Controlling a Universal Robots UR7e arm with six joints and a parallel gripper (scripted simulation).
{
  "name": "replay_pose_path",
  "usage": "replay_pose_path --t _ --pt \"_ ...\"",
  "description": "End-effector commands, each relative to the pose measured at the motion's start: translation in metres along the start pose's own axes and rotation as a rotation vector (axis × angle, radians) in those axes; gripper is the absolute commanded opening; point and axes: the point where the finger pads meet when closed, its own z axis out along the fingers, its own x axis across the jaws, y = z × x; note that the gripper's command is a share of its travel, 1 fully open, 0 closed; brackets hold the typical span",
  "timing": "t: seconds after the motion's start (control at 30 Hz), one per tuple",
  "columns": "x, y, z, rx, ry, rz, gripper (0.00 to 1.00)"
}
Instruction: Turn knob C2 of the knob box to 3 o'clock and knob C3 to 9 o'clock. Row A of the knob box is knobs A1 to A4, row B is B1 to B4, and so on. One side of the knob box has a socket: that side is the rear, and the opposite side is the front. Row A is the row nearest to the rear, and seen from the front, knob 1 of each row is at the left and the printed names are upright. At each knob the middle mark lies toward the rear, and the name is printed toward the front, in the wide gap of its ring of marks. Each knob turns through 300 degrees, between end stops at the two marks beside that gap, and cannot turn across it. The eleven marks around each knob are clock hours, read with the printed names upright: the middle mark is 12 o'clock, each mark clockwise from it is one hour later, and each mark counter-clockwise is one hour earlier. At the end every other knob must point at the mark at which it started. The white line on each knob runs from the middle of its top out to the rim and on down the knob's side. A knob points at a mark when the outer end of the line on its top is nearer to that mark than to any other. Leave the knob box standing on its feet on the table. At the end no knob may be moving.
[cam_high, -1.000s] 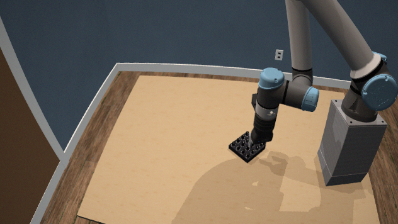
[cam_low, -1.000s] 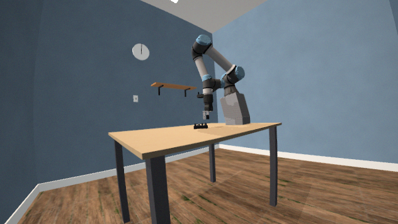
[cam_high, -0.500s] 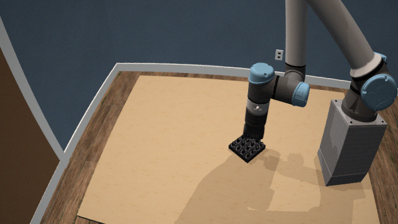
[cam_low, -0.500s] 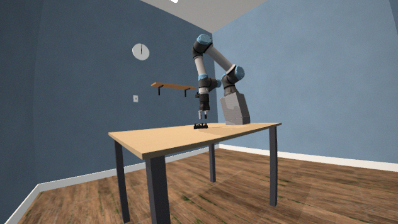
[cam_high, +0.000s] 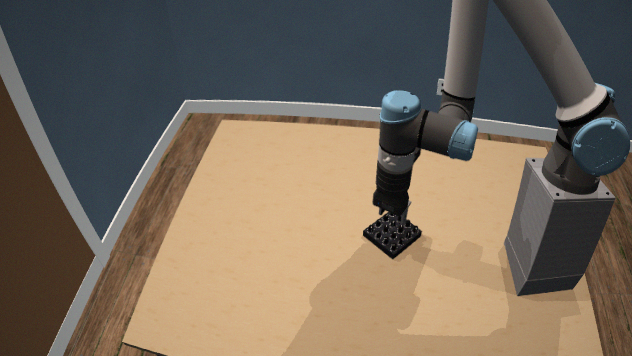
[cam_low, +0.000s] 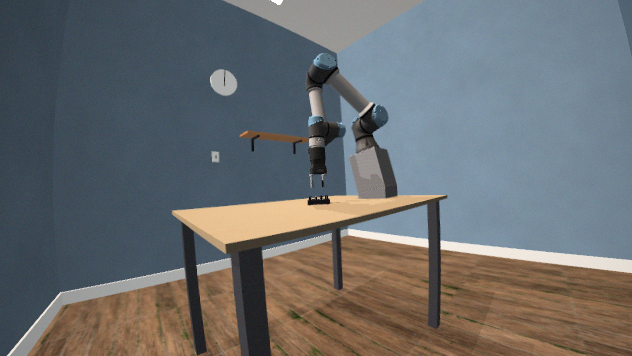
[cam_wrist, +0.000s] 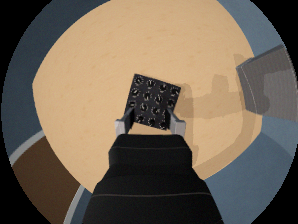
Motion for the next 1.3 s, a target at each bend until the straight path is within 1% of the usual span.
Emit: replay_pose_path --t 0.0,0.2,0.5,0.53,1.27 --pt "-0.0082 -0.0005 -0.0038 0.006 0.004 0.137 1.00" --pt "-0.0125 -0.0006 -0.0060 0.006 0.004 0.209 1.00" --pt "-0.0133 -0.0007 -0.0064 0.006 0.004 0.221 1.00" --pt "-0.0133 -0.0007 -0.0064 0.006 0.004 0.221 0.46" --pt "-0.0133 -0.0007 -0.0064 0.006 0.004 0.221 0.46"
